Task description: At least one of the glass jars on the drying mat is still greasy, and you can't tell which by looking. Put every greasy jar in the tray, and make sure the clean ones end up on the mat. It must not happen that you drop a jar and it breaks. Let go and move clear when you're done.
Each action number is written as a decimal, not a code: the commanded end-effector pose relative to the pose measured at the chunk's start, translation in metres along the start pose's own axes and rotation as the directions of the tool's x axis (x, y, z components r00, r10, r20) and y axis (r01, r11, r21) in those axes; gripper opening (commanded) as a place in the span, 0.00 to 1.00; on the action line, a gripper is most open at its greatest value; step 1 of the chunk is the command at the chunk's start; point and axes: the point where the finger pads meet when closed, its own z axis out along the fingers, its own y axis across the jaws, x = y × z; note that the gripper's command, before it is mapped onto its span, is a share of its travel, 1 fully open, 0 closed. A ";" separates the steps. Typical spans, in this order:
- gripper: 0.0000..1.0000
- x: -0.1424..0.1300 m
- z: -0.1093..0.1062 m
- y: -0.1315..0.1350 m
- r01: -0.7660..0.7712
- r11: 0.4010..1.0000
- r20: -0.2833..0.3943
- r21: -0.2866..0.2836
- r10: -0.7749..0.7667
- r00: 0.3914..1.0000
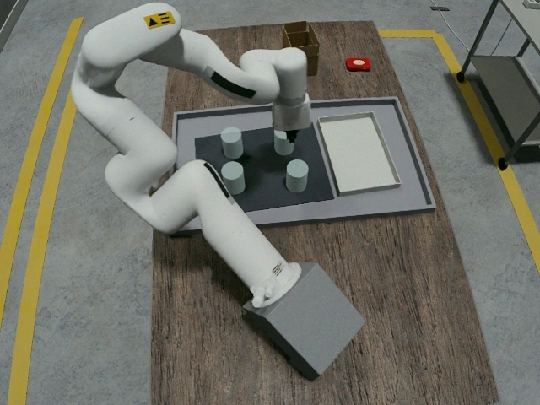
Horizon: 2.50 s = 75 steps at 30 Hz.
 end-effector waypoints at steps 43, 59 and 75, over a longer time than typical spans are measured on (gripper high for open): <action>0.00 -0.002 0.079 0.009 0.001 0.999 -0.004 0.032 -0.001 1.000; 0.00 -0.008 0.079 0.009 0.001 0.999 -0.004 0.032 -0.001 1.000; 0.00 -0.013 0.079 0.009 0.001 0.999 -0.004 0.032 -0.001 1.000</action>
